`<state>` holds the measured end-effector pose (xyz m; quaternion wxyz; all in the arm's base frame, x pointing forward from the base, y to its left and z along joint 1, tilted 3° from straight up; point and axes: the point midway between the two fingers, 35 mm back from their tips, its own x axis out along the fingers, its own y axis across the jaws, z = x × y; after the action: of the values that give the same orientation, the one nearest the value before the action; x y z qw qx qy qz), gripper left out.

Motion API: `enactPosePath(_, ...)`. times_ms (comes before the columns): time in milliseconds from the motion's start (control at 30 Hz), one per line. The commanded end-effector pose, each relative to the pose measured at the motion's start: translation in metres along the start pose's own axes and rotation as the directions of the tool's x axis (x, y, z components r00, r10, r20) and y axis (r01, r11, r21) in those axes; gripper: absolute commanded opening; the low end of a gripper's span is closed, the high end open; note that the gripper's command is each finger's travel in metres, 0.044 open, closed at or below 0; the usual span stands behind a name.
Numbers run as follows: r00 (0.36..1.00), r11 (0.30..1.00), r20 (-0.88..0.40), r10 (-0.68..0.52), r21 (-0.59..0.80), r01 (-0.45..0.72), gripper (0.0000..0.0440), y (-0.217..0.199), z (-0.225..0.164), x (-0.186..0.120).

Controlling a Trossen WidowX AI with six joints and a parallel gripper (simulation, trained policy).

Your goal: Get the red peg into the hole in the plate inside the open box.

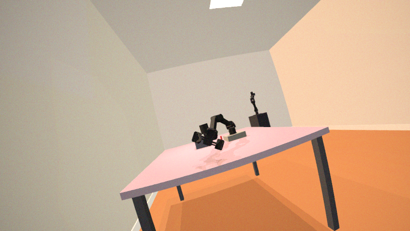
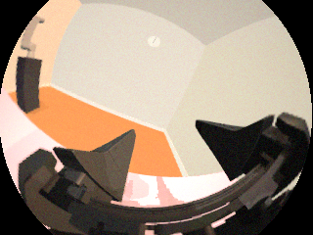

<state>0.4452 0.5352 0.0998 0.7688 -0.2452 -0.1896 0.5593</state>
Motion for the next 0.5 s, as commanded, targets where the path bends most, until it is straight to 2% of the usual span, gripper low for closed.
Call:
enactPosePath(0, 1.000, 1.000, -0.017, 0.004, 0.006, -0.003, 0.0420, -0.003, 0.002, -0.001)
enactPosePath(67, 0.998, 0.999, -0.059, 0.012, 0.031, -0.010, 0.0440, -0.011, 0.006, -0.003)
enactPosePath(267, 0.983, 0.991, -0.179, 0.036, 0.132, -0.012, 0.0440, -0.042, 0.031, -0.022)
enactPosePath(467, 0.967, 0.973, -0.255, 0.032, 0.229, 0.028, 0.0440, -0.077, 0.076, -0.053)
